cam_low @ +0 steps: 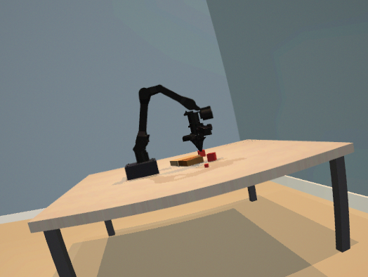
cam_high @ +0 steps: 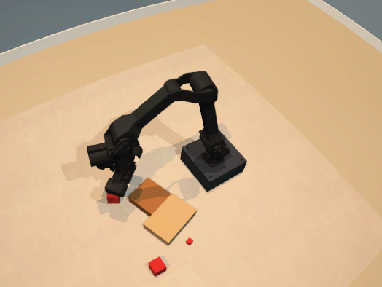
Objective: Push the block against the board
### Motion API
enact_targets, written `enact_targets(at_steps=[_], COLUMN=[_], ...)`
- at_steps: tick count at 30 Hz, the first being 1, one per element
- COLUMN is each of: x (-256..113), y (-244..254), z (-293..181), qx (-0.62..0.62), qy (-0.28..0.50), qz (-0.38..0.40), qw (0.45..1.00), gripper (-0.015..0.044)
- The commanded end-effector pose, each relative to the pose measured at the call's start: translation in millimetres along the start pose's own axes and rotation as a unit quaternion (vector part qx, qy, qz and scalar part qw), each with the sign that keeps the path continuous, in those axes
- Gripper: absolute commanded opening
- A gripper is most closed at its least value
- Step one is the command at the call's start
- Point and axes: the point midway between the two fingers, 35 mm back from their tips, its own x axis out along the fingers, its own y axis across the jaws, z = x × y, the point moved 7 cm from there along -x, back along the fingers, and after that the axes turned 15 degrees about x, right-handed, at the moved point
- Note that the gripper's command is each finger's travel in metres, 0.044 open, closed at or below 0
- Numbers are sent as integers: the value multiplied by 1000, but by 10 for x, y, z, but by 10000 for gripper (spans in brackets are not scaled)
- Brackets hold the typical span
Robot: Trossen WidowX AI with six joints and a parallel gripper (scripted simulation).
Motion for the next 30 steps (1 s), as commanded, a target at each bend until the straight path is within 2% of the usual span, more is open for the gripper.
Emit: enact_targets(at_steps=[1, 13, 25, 28, 30], x=[10, 3, -4, -4, 120], y=[85, 349, 573, 573, 585], z=[-70, -390, -746, -746, -755], qx=[-54, -256, -447, -447, -452], qy=[2, 5, 8, 8, 8], qz=[-1, 0, 2, 2, 2], qw=[999, 967, 894, 894, 892], gripper=[0, 0, 0, 0, 0])
